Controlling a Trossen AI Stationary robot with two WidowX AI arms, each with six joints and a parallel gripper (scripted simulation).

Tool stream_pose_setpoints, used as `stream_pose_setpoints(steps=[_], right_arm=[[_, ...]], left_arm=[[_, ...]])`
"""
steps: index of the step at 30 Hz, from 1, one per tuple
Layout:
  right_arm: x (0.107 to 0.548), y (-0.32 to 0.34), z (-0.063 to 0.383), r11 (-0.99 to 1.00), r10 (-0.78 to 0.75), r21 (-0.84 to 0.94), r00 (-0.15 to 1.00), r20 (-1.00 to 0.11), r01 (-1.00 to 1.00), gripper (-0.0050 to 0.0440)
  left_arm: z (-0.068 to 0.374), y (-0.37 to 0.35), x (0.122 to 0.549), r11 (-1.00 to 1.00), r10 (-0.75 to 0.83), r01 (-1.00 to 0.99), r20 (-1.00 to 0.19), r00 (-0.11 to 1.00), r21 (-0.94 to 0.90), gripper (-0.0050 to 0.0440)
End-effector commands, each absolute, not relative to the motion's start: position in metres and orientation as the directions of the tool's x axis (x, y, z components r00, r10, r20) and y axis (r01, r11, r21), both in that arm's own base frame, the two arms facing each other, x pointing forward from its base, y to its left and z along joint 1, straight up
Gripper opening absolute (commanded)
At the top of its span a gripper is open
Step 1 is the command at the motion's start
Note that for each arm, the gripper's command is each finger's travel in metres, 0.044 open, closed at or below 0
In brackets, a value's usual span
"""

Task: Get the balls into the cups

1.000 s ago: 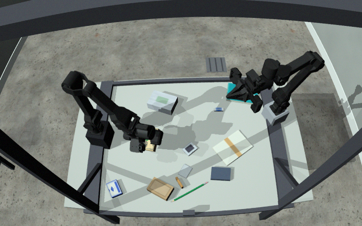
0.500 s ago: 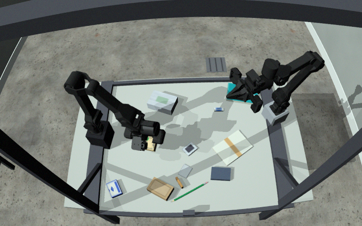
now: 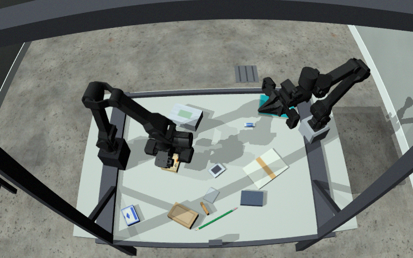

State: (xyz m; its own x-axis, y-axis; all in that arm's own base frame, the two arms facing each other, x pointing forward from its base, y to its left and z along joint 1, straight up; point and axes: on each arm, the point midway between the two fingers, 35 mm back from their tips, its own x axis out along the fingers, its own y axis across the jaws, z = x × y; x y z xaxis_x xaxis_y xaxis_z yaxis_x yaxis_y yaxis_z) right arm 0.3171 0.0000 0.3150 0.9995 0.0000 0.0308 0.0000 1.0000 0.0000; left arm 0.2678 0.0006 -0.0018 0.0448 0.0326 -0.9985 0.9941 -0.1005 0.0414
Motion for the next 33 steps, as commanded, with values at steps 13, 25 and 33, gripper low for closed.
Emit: stream_pose_setpoints(steps=[13,25,33], right_arm=[[0.3157,0.0000,0.3229,1.000,0.000,0.000,0.999,0.050,0.000,-0.0050],[0.3157,0.0000,0.3229,1.000,0.000,0.000,0.999,0.050,0.000,-0.0050],[0.3157,0.0000,0.3229,1.000,0.000,0.000,0.999,0.050,0.000,-0.0050]], left_arm=[[0.0075,0.0013,0.2773,-0.101,0.005,0.994,-0.999,0.033,0.032,-0.0050],[0.0062,0.0018,0.2754,-0.101,-0.003,0.994,-0.999,0.040,0.040,-0.0050],[0.0079,0.0032,0.2772,-0.100,-0.034,0.994,-0.999,0.040,0.044,-0.0050]])
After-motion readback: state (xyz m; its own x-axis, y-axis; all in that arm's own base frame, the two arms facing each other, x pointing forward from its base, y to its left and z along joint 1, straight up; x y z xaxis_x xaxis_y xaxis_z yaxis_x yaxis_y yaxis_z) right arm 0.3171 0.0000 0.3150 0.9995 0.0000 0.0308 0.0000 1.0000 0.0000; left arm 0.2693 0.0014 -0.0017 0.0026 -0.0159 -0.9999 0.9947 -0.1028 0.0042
